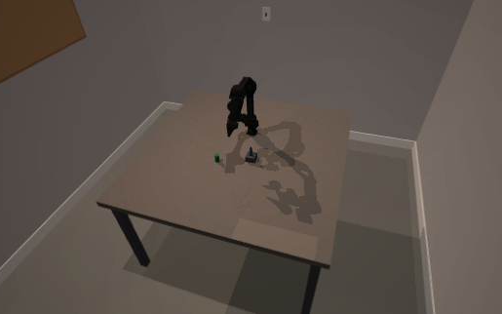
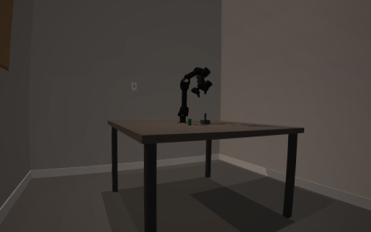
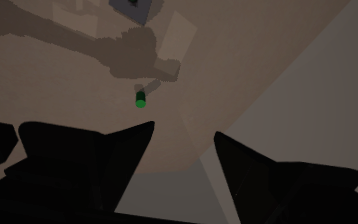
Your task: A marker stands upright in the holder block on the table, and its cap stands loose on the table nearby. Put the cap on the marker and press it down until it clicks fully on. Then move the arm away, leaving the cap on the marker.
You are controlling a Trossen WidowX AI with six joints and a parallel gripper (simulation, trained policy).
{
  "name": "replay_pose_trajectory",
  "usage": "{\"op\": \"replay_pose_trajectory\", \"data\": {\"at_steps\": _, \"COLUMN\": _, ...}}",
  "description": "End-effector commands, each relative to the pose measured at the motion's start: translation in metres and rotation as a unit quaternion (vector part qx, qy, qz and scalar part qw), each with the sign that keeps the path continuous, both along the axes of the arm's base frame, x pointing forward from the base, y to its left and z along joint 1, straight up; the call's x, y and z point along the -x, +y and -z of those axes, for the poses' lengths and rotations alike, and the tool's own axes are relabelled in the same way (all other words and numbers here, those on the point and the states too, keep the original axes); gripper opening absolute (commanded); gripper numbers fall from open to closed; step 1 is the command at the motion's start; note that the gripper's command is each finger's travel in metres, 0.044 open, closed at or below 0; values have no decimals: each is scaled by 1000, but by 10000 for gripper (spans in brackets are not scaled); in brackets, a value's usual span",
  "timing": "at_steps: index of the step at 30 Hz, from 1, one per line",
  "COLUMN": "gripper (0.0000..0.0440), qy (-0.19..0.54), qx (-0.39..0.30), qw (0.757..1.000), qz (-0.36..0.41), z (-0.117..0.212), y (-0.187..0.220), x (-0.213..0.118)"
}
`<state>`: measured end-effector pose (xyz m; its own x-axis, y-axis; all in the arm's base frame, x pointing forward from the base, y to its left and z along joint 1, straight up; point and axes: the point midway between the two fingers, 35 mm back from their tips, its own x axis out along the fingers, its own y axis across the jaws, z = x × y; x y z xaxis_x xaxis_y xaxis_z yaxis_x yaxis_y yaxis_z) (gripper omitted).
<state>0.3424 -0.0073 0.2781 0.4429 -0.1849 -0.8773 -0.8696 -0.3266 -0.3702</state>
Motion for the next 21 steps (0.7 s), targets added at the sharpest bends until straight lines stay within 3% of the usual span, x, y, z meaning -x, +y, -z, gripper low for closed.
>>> {"op": "replay_pose_trajectory", "data": {"at_steps": 1, "gripper": 324, "qy": 10, "qx": -9, "qw": 1000, "qz": 16, "z": 3, "y": -8, "x": -1}}
{"op": "replay_pose_trajectory", "data": {"at_steps": 21, "gripper": 322, "qy": 79, "qx": -46, "qw": 992, "qz": 87, "z": 35, "y": -47, "x": -3}}
